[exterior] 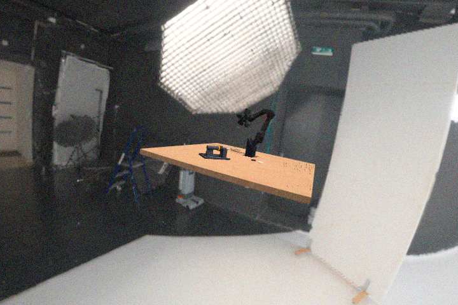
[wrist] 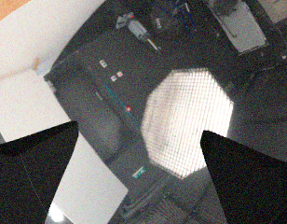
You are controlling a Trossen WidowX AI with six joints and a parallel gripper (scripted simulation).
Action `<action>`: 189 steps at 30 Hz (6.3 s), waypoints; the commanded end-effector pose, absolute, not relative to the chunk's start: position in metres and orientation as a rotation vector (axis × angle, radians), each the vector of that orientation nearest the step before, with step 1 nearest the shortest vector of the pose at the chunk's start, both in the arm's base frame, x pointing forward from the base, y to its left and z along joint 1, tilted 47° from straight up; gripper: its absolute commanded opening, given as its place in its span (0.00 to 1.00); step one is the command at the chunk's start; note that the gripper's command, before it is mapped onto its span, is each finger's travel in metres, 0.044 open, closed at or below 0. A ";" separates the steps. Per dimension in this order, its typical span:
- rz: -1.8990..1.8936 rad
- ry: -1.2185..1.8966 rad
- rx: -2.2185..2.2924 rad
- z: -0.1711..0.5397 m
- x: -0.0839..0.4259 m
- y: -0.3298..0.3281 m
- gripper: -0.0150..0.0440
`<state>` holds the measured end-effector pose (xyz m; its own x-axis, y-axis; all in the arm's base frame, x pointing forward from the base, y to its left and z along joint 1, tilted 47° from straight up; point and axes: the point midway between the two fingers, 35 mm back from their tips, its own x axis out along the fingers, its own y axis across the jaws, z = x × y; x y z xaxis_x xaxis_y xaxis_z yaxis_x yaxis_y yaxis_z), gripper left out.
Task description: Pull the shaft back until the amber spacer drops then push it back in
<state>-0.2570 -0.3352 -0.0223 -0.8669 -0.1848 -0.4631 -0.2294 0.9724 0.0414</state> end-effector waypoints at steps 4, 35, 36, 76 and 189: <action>0.043 2.542 -0.401 -0.036 -0.224 -0.363 1.00; 0.037 1.430 -0.008 -0.110 0.235 -0.308 1.00; 0.053 1.420 0.054 -0.109 0.248 -0.295 1.00; 0.148 1.667 1.115 -0.057 0.368 -0.070 1.00; 0.151 1.667 1.117 -0.101 0.374 -0.029 1.00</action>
<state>0.3737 -0.0292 -0.1004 0.0103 0.7227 -0.6911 0.5865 0.5554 0.5895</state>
